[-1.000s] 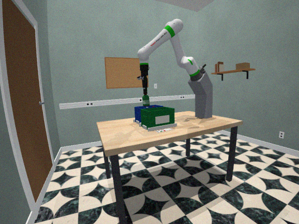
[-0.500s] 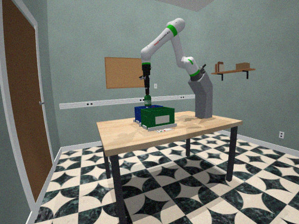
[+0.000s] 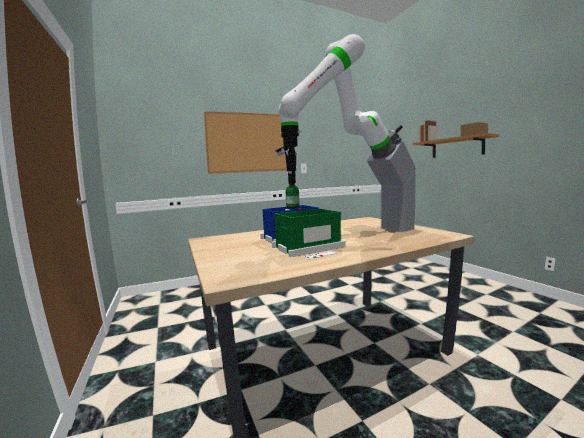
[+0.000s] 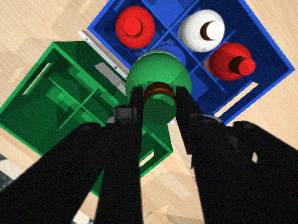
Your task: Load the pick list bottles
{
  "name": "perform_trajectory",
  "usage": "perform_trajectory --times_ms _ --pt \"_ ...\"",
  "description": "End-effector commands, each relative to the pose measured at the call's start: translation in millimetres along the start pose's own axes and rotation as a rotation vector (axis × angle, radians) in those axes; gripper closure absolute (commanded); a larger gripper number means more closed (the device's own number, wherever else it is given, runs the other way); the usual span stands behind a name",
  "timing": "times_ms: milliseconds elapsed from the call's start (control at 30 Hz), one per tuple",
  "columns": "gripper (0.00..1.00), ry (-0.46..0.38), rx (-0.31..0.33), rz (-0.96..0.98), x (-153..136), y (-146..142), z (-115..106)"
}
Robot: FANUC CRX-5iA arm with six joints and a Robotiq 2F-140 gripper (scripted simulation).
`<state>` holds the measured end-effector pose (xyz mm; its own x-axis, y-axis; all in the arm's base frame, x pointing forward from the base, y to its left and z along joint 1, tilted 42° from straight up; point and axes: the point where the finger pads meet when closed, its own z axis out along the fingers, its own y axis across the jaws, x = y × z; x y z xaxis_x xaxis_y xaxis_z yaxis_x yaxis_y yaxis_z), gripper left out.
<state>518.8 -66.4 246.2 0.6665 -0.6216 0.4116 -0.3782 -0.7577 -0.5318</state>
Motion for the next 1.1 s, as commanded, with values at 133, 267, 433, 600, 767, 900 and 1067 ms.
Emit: perform_trajectory --times_ms 133,267,433,600,767,900,1067 --pt "0.9 0.002 0.0 0.0 -12 -3 -1" --pt "0.9 0.002 0.0 0.0 -18 -5 -1" --pt "0.9 0.002 0.0 0.0 -26 -6 -1" --pt "0.9 0.002 0.0 0.0 -36 -9 -1" --pt "0.9 0.002 0.0 0.0 -46 -11 -1" --pt "0.9 0.002 0.0 0.0 -50 -12 0" --pt "0.9 0.002 0.0 0.0 -59 -14 0"
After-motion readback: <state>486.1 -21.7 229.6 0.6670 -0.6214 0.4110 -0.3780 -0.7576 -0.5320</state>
